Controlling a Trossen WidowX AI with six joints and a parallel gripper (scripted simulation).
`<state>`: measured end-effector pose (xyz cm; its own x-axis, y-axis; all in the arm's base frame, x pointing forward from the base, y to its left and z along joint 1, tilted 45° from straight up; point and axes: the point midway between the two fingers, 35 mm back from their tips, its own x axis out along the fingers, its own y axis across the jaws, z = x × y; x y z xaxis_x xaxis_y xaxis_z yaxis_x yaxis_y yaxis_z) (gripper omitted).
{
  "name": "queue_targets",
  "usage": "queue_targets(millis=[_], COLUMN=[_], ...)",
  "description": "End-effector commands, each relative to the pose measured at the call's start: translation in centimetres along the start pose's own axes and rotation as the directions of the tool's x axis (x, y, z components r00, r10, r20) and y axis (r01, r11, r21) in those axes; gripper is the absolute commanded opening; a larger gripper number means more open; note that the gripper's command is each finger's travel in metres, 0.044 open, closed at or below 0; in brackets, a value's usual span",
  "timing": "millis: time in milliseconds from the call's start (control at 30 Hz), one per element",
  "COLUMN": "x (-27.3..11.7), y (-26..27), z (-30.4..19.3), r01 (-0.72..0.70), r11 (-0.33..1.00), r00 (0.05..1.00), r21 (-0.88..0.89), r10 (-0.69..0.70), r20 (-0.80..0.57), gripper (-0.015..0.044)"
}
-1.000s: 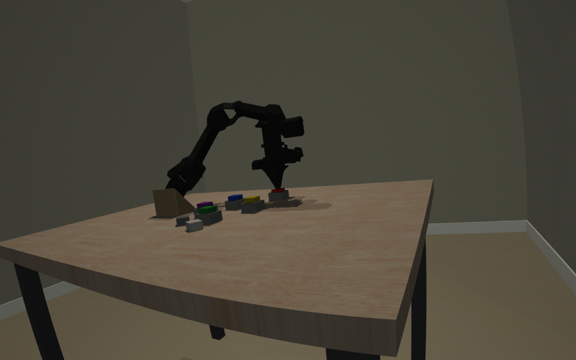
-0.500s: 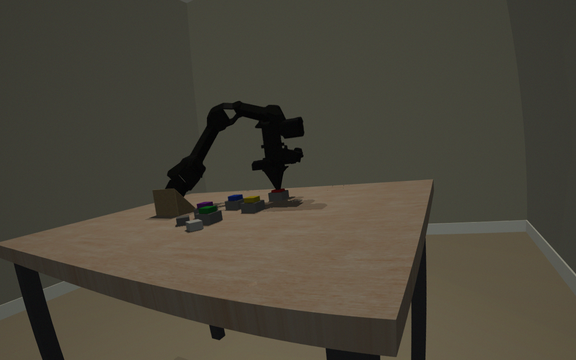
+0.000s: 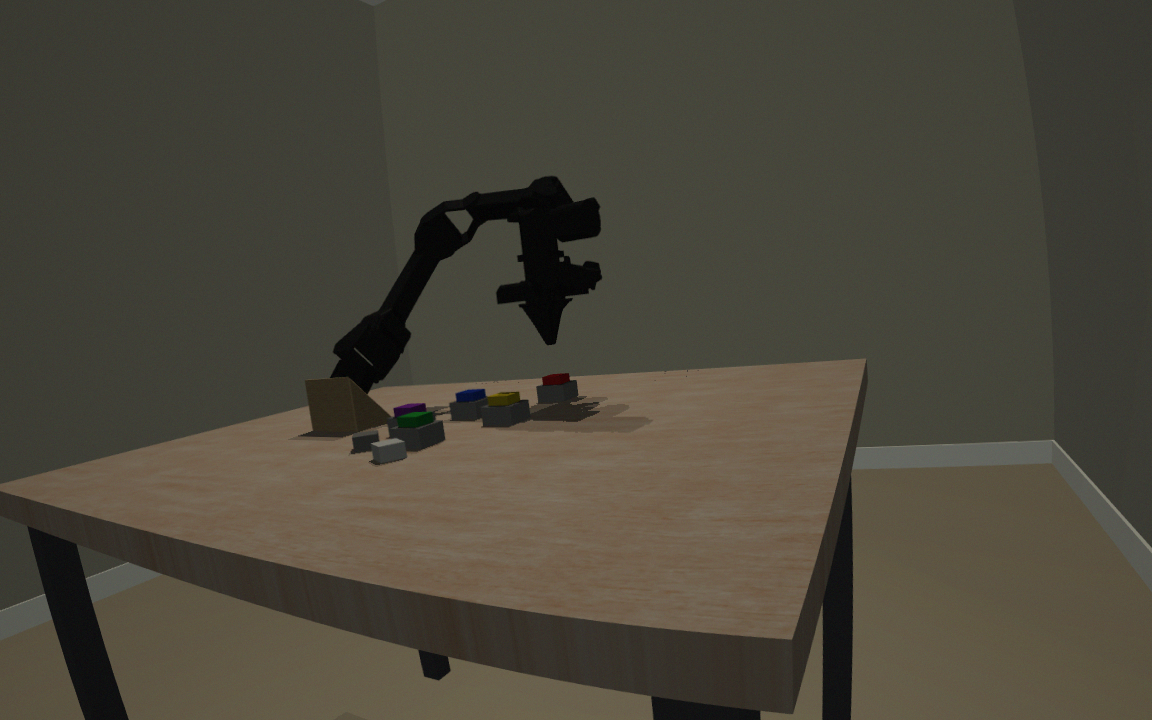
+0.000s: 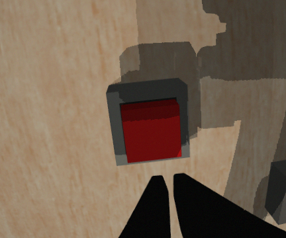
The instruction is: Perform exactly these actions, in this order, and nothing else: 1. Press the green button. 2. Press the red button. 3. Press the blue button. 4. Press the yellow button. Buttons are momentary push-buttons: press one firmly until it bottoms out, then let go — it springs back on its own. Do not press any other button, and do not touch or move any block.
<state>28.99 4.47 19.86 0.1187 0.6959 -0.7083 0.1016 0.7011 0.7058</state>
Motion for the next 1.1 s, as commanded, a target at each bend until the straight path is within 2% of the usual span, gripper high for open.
queue_targets(millis=[0, 167, 367, 467, 633, 833, 1067], x=[-3.5, -3.8, -4.0, -3.7, -3.5, 2.3, 2.9], y=[0.0, -1.2, -10.2, -12.7, -12.9, -12.9, -12.9], z=[0.0, -0.3, -4.6, -7.1, -7.3, -7.2, -7.2], r01=[-0.002, 0.004, 0.024, 0.009, 0.007, 0.006, 0.006], r11=[0.999, 0.999, 1.000, 1.000, 0.999, 0.999, 0.999], r00=[1.000, 1.000, 1.000, 1.000, 1.000, 1.000, 1.000], r21=[0.037, 0.035, -0.007, -0.029, -0.031, -0.032, -0.032], r10=[0.002, -0.005, -0.024, -0.009, -0.007, -0.006, -0.006], r20=[0.018, 0.019, 0.006, -0.001, -0.002, 0.000, 0.000], gripper=[0.0020, 0.0020, 0.0020, 0.0020, 0.0020, 0.0020, 0.0020])
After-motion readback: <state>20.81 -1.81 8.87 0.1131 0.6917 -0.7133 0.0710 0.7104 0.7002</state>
